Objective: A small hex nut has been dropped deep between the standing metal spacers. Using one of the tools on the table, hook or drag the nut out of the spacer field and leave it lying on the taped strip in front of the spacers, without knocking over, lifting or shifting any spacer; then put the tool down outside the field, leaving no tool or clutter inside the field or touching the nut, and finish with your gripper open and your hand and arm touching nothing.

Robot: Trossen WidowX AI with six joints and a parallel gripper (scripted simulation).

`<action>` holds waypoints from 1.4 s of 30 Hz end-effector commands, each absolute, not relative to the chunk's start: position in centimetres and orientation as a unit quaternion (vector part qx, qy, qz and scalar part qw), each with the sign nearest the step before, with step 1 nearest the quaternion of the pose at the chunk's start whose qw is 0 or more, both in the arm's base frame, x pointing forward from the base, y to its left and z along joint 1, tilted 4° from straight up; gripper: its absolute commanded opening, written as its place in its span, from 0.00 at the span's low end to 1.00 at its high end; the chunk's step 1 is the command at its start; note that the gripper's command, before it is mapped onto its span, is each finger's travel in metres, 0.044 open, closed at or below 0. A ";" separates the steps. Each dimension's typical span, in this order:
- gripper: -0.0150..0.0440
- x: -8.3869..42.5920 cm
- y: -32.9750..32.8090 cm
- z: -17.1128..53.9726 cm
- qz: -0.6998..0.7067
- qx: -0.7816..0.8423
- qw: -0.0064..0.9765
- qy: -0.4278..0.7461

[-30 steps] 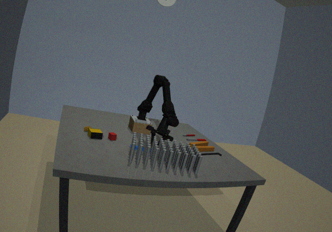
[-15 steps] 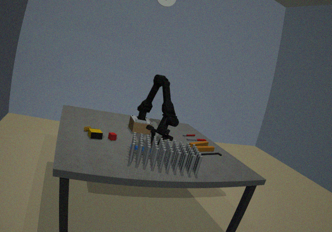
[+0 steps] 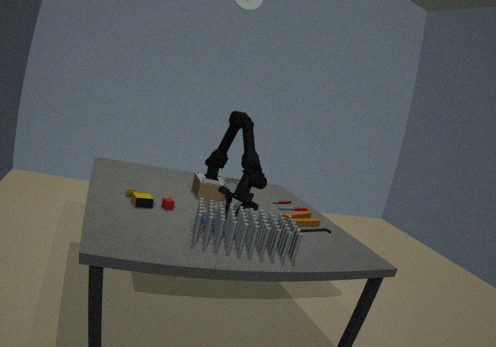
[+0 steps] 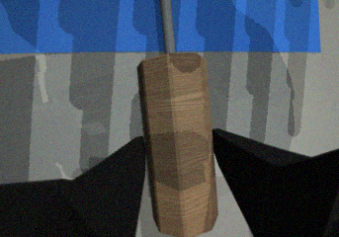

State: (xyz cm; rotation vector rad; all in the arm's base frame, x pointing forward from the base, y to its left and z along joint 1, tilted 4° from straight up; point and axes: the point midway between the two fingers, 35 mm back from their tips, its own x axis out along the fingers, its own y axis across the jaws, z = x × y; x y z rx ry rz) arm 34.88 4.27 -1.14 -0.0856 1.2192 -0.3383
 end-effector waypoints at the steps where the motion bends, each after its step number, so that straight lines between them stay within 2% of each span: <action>1: 0.25 34.6 4.2 -1.1 -0.160 -0.040 0.806 0.568; 42: 0.25 32.0 4.8 -1.4 -0.160 -0.040 0.805 0.569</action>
